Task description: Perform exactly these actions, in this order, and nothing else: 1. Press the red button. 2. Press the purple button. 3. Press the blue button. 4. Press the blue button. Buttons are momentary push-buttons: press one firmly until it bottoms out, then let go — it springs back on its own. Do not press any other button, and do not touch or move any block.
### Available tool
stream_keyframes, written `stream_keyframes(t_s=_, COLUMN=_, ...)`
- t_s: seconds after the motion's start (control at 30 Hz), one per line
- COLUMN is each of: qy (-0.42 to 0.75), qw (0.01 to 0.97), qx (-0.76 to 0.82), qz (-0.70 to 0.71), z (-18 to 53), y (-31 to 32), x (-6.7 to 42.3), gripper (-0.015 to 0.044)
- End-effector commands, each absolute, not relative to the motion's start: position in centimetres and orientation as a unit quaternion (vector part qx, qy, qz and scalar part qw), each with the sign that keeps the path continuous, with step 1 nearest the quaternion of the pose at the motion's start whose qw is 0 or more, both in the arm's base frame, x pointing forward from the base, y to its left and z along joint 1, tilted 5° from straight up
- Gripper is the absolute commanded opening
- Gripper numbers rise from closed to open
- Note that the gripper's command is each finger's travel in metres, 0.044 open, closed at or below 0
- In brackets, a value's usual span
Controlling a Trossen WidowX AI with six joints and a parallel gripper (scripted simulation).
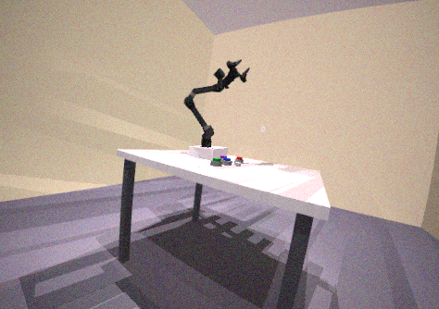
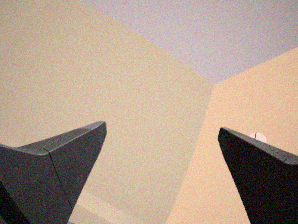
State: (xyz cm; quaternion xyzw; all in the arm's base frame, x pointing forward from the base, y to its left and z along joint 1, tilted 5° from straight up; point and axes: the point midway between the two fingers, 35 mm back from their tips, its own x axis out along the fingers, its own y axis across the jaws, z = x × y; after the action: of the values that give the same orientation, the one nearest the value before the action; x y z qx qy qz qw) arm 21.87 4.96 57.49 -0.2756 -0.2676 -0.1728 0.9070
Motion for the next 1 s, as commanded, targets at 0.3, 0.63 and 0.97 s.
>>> stream_keyframes(t_s=0.3, qy=-0.109, qw=0.946, qx=-0.303, qz=-0.041, z=46.8, y=9.8, x=31.6, gripper=0.0400)
stream_keyframes(t_s=0.63, qy=0.153, qw=0.954, qx=-0.255, qz=0.051, z=31.1, y=10.2, x=37.0, gripper=0.0400)
stream_keyframes(t_s=0.97, qy=0.474, qw=0.871, qx=-0.122, qz=0.043, z=15.5, y=7.1, x=34.0, gripper=0.0400)
